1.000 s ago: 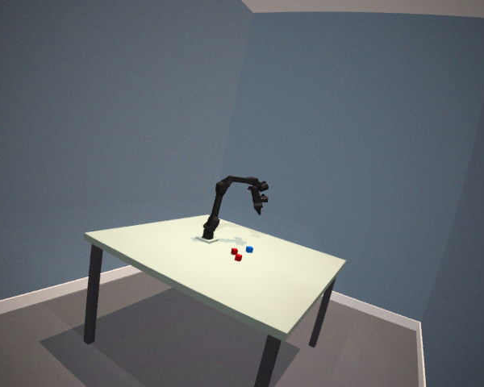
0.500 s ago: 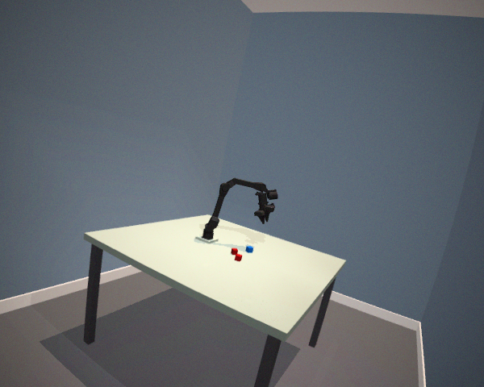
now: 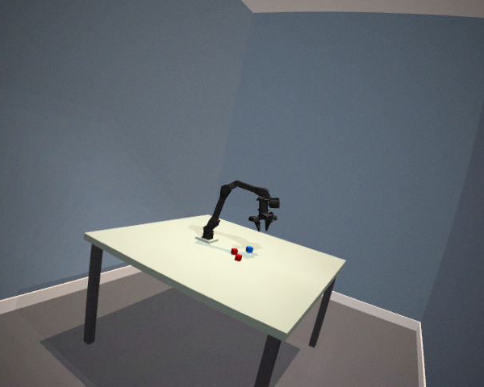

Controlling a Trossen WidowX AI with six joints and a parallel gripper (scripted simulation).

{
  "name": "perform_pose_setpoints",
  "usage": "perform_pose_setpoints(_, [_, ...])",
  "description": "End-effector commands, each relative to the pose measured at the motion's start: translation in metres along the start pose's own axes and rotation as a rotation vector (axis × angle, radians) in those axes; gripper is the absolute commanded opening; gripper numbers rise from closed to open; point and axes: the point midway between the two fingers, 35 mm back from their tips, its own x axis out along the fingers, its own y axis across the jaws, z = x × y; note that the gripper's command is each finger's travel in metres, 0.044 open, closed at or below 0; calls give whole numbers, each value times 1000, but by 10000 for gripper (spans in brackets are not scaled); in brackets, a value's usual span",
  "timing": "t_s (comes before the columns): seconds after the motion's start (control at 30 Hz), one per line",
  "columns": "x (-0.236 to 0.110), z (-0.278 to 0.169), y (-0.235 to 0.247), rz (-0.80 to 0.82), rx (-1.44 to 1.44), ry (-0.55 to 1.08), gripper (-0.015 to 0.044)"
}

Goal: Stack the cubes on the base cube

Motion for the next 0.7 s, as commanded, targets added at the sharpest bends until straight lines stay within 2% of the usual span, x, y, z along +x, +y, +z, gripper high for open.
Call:
perform_pose_setpoints(0.0, [9, 26, -36, -47, 178, 20, 265])
perform_pose_setpoints(0.33, [22, 67, -120, -131, 545, 50, 265])
perform_pose_setpoints(0.53, [26, 80, -174, -176, 763, 70, 265])
perform_pose_setpoints(0.67, [28, 83, -192, -190, 836, 78, 265])
